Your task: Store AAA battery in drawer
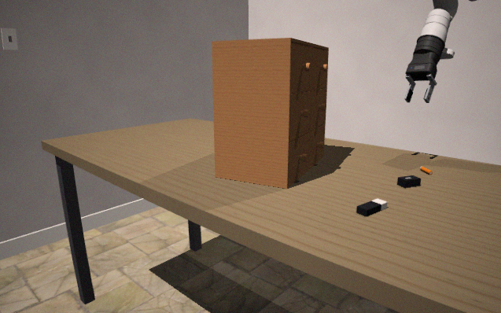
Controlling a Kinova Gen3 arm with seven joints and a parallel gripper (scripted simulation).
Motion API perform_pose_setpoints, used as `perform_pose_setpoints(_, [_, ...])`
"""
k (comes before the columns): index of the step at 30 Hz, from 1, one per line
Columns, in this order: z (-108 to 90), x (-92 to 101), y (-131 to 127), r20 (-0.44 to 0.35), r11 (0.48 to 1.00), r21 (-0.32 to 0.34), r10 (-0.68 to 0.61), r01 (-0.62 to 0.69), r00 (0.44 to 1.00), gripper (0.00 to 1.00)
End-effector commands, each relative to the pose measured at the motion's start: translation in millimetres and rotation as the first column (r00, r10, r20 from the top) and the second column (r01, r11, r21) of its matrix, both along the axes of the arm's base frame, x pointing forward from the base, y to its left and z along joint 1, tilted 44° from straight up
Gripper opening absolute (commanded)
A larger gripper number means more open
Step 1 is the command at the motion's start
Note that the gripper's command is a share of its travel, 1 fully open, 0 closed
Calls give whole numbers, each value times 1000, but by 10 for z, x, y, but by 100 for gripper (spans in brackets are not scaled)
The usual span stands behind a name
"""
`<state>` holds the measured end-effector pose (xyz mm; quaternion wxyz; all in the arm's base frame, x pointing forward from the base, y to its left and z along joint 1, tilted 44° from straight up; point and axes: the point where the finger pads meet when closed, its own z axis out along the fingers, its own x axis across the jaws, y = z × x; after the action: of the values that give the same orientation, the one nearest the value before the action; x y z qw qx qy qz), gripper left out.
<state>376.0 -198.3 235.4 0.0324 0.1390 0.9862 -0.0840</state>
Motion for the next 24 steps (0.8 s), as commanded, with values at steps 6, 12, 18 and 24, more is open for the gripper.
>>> perform_pose_setpoints(6, [6, 5, 5, 2, 1000, 0, 1, -1, 1000, 100])
perform_pose_setpoints(12, [6, 5, 5, 2, 1000, 0, 1, -1, 1000, 100])
perform_pose_setpoints(18, [6, 5, 6, 1, 1000, 0, 1, -1, 1000, 100])
perform_pose_setpoints(24, [-37, 33, 141, -31, 998, 1, 55, -55, 998, 100])
